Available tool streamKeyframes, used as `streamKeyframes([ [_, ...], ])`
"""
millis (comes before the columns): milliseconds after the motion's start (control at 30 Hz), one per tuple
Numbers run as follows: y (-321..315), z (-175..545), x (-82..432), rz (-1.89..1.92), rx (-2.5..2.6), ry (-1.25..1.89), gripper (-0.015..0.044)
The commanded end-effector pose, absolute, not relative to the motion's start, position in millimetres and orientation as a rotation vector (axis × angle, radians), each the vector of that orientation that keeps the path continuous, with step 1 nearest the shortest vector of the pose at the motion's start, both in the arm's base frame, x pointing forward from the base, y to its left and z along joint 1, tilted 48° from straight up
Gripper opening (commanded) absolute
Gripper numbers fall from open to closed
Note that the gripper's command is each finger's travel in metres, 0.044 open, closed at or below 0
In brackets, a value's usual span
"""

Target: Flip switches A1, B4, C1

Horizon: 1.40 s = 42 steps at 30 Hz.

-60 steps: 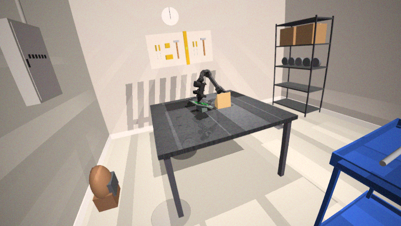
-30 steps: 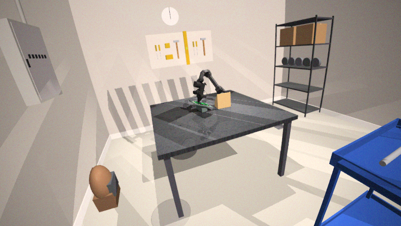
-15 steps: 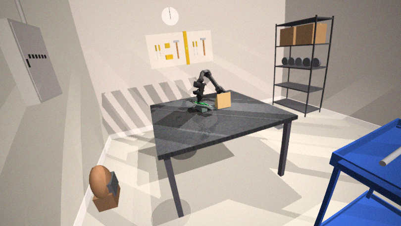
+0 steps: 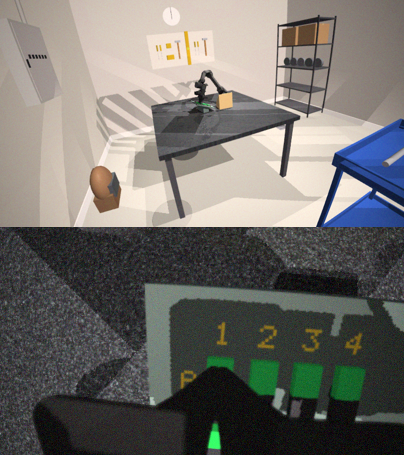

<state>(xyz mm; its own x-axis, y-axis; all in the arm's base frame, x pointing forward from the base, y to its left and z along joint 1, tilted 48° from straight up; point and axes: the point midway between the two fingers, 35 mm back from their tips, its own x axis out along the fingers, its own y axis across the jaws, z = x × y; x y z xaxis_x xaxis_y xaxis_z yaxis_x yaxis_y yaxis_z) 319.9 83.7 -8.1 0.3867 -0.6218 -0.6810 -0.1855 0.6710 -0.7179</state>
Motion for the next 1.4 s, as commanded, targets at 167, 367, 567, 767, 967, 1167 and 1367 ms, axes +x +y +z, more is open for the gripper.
streamKeyframes([
  [167, 123, 35, 292, -0.31, -0.838, 1.148, 0.0],
  [367, 117, 39, 290, -0.31, -0.838, 1.149, 0.0],
  [567, 65, 70, 262, -0.311, -0.842, 1.151, 0.0],
  [767, 52, 75, 253, -0.312, -0.843, 1.151, 0.0],
  [967, 35, 56, 264, -0.302, -0.844, 1.133, 0.0],
  [1167, 30, 51, 267, -0.301, -0.846, 1.125, 0.0],
  [1367, 23, 45, 271, -0.302, -0.846, 1.125, 0.0],
])
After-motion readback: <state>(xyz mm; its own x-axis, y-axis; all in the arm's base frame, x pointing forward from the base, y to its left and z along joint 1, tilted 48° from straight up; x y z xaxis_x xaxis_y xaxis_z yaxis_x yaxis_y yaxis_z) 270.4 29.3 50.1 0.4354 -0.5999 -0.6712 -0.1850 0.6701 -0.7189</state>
